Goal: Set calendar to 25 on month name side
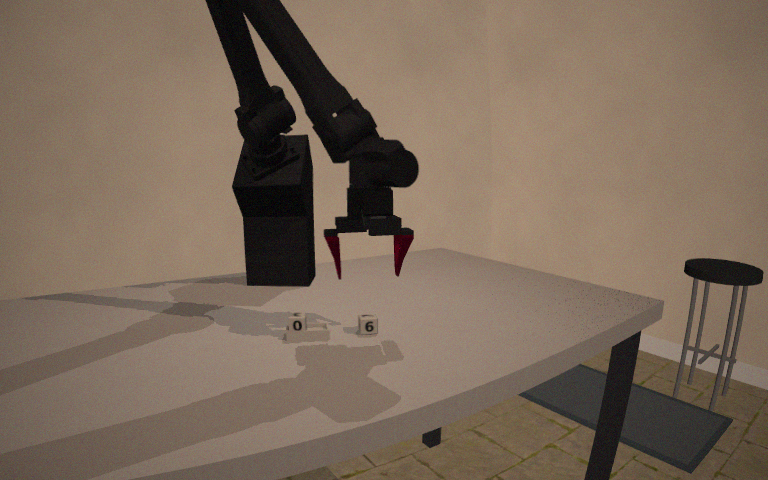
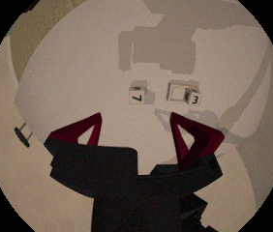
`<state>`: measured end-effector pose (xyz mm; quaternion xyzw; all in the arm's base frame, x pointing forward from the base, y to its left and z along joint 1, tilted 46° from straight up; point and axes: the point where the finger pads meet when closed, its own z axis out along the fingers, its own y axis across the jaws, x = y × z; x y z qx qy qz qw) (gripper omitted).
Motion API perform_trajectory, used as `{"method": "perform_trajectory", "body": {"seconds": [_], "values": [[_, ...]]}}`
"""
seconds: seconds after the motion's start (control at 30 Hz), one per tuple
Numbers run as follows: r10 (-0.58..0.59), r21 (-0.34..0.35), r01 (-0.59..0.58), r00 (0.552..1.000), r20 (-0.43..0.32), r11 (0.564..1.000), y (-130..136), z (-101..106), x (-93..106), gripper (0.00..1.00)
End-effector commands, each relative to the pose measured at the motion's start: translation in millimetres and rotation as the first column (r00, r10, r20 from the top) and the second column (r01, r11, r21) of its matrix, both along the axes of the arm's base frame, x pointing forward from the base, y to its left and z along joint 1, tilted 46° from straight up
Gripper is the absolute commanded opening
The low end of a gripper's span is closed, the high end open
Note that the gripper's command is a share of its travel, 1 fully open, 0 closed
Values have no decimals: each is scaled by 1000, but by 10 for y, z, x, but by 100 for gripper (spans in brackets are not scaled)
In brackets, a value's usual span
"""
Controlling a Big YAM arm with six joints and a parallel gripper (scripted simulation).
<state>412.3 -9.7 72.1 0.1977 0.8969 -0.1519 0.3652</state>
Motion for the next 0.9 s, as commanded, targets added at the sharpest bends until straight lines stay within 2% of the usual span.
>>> {"method": "perform_trajectory", "body": {"seconds": [0.0,0.63,0.77,0.87], "values": [[-7,-3,7,1000,-23,1000,-13,-65,-65,100],[-6,-4,6,1000,-23,1000,-13,-65,-65,100],[32,-36,-33,998,-52,999,-17,-84,-67,100],[96,-90,-104,991,-95,990,-24,-89,-57,100]]}}
